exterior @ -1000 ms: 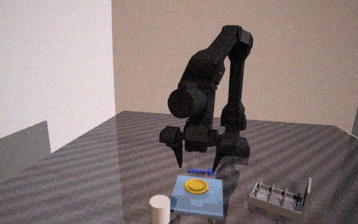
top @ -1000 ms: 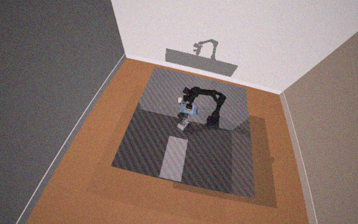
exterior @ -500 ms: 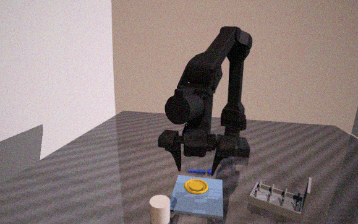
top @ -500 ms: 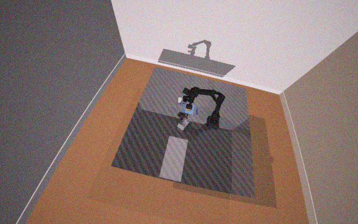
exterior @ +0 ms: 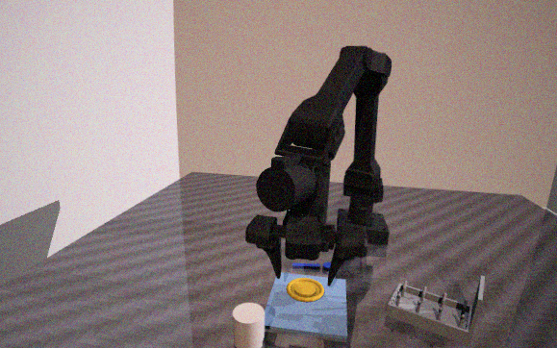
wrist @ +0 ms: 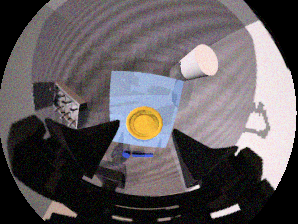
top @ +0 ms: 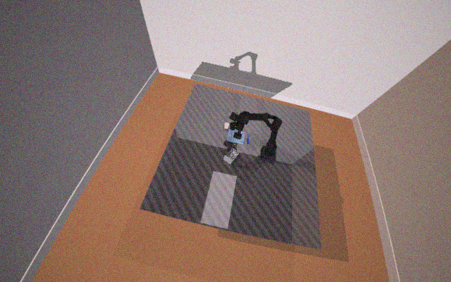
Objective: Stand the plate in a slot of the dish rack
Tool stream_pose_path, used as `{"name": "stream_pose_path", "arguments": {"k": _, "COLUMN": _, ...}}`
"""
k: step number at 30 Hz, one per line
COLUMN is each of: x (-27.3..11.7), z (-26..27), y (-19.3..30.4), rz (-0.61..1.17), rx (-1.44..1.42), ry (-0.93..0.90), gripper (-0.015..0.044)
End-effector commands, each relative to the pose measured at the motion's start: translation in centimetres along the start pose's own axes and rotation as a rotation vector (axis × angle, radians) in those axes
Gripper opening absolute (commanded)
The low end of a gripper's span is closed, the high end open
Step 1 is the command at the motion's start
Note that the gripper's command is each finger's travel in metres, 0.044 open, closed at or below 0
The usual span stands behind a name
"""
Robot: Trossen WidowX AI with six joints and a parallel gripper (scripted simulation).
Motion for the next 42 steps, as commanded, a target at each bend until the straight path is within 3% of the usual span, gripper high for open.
{"name": "stream_pose_path", "arguments": {"k": 1, "x": 1.1, "z": 0.1, "y": 0.3, "rz": 0.016, "rx": 0.002, "ry": -0.008, "gripper": 0.0400}}
{"name": "stream_pose_path", "arguments": {"k": 16, "x": 3.1, "z": 0.2, "y": 0.5, "rz": 0.017, "rx": 0.002, "ry": -0.008, "gripper": 0.0400}}
{"name": "stream_pose_path", "arguments": {"k": 27, "x": 3.1, "z": 0.2, "y": 0.5, "rz": 0.017, "rx": 0.002, "ry": -0.008, "gripper": 0.0356}}
{"name": "stream_pose_path", "arguments": {"k": 38, "x": 3.1, "z": 0.2, "y": 0.5, "rz": 0.017, "rx": 0.002, "ry": -0.008, "gripper": 0.0283}}
{"name": "stream_pose_path", "arguments": {"k": 42, "x": 2.4, "z": 0.1, "y": 0.3, "rz": 0.016, "rx": 0.002, "ry": -0.008, "gripper": 0.0178}}
Point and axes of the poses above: the point midway between the two fingers, 35 mm back from their tips, its own x axis out along the fingers, its own z axis across the jaws, y = z × x, the point moved 6 cm from there along -x, back along the fingers, and after that the axes turned 5 degrees about x, right-handed, at the moved point
